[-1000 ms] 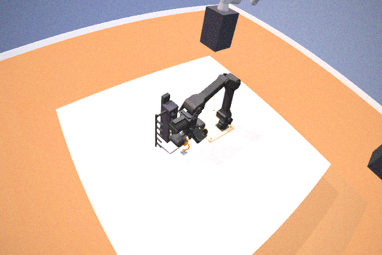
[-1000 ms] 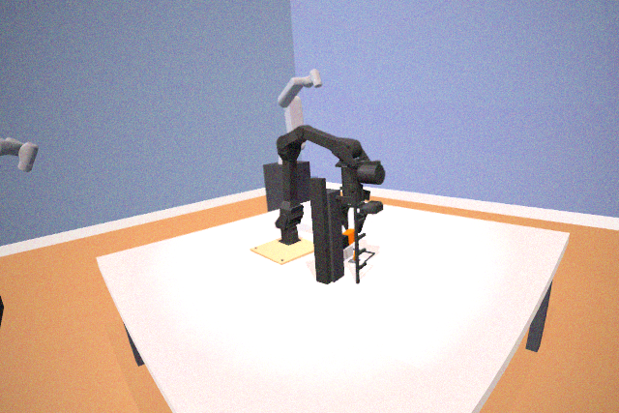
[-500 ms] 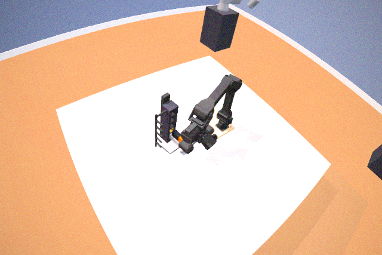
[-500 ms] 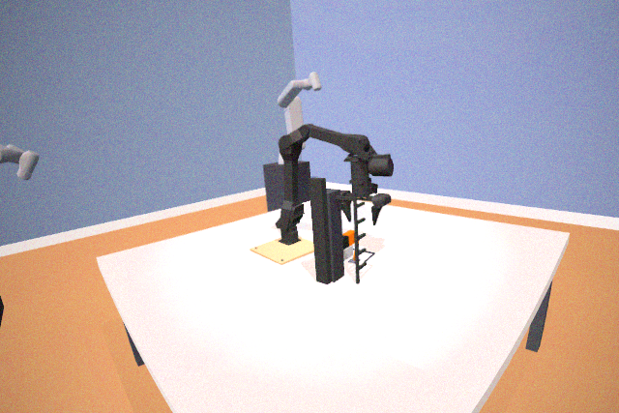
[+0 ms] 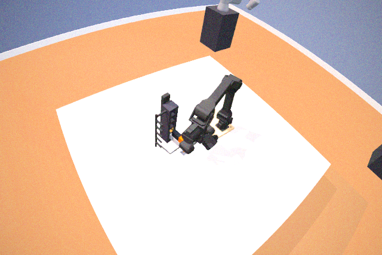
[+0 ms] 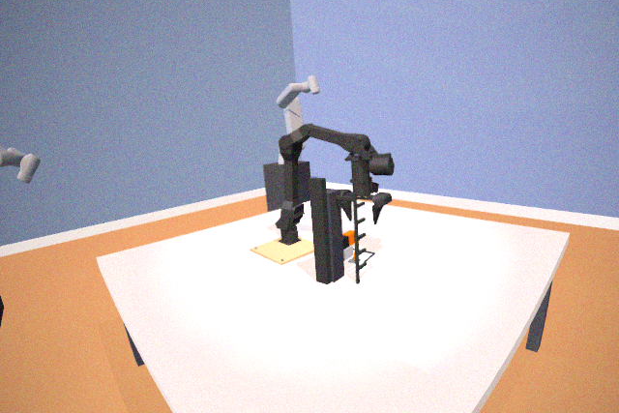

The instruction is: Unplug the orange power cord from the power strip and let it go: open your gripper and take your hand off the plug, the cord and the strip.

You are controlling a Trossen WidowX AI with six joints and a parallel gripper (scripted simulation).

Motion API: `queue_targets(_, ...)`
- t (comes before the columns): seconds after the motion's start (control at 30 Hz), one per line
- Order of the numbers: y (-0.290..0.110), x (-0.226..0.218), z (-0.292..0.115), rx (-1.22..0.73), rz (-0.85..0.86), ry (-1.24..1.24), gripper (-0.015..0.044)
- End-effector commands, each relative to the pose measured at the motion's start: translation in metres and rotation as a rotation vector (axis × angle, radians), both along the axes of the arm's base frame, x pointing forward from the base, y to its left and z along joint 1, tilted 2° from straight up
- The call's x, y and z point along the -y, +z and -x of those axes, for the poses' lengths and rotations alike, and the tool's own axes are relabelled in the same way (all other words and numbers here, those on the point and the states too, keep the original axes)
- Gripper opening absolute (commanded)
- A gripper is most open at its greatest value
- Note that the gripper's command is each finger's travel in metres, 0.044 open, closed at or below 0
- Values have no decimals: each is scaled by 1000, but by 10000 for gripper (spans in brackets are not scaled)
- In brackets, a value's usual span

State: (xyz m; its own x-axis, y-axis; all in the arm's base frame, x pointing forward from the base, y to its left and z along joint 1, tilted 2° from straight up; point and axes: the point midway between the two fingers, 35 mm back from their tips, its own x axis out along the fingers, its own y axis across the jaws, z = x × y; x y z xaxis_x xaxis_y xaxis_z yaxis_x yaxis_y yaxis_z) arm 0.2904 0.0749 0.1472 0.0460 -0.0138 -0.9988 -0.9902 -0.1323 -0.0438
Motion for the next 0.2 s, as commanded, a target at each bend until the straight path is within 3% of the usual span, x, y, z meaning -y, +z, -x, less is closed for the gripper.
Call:
queue_targets(0.0, 0, 0, 0, -1, 0, -4, 440)
queue_targets(0.17, 0, 0, 0, -1, 0, -4, 440)
